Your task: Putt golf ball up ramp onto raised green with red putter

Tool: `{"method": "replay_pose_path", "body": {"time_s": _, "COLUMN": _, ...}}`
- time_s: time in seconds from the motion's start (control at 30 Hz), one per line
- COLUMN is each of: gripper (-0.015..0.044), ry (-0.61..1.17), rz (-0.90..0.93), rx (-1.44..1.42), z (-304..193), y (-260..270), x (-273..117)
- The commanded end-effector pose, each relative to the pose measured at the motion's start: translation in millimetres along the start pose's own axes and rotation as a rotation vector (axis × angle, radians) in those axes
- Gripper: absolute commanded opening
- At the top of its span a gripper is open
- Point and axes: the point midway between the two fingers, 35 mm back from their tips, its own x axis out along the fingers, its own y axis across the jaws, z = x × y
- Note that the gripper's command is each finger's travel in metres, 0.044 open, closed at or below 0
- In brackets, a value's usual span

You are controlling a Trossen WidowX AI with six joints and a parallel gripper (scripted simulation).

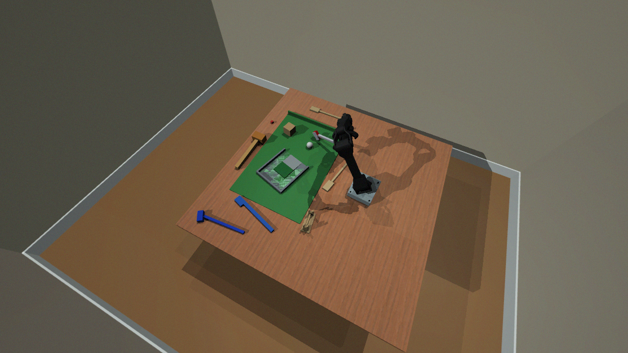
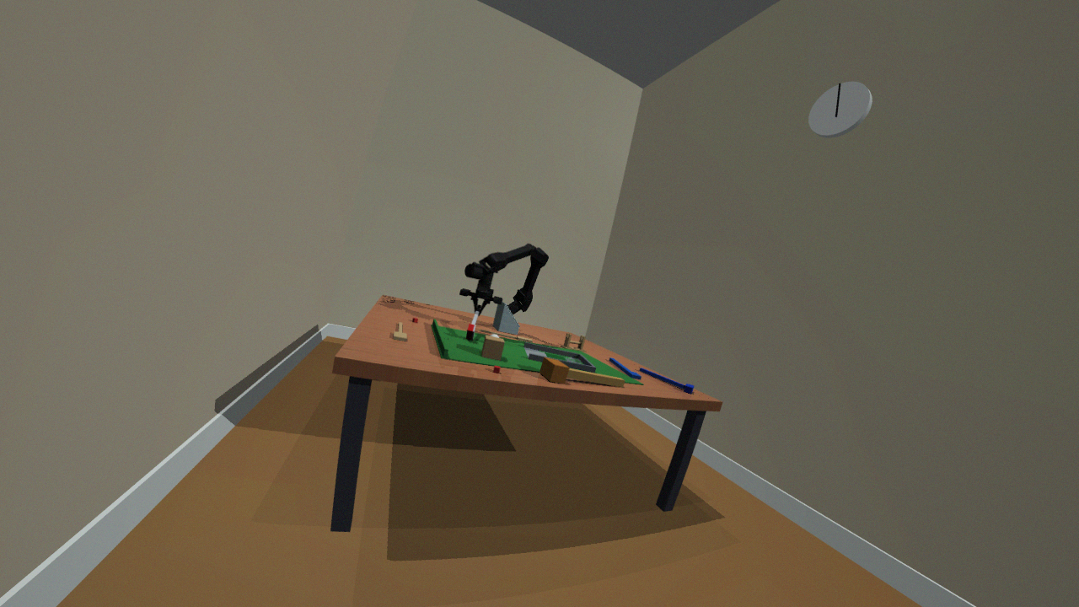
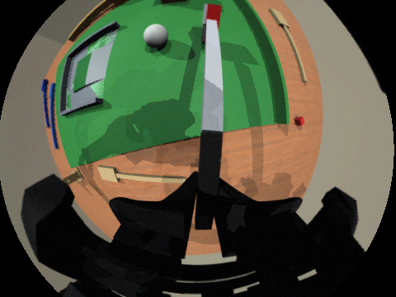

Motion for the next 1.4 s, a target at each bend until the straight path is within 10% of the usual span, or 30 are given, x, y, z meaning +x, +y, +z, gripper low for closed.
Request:
{"method": "replay_pose_path", "body": {"time_s": 0.0, "gripper": 0.0000, "ry": -0.001, "rz": -0.001, "rx": 0.001, "z": 2, "y": 9, "x": -1}}
{"method": "replay_pose_path", "body": {"time_s": 0.33, "gripper": 0.0000, "ry": -0.001, "rz": 0.006, "rx": -0.003, "z": 1, "y": 134, "x": -1}}
{"method": "replay_pose_path", "body": {"time_s": 1.37, "gripper": 0.0000, "ry": 0.002, "rz": 0.008, "rx": 0.003, "z": 0, "y": 135, "x": -52}}
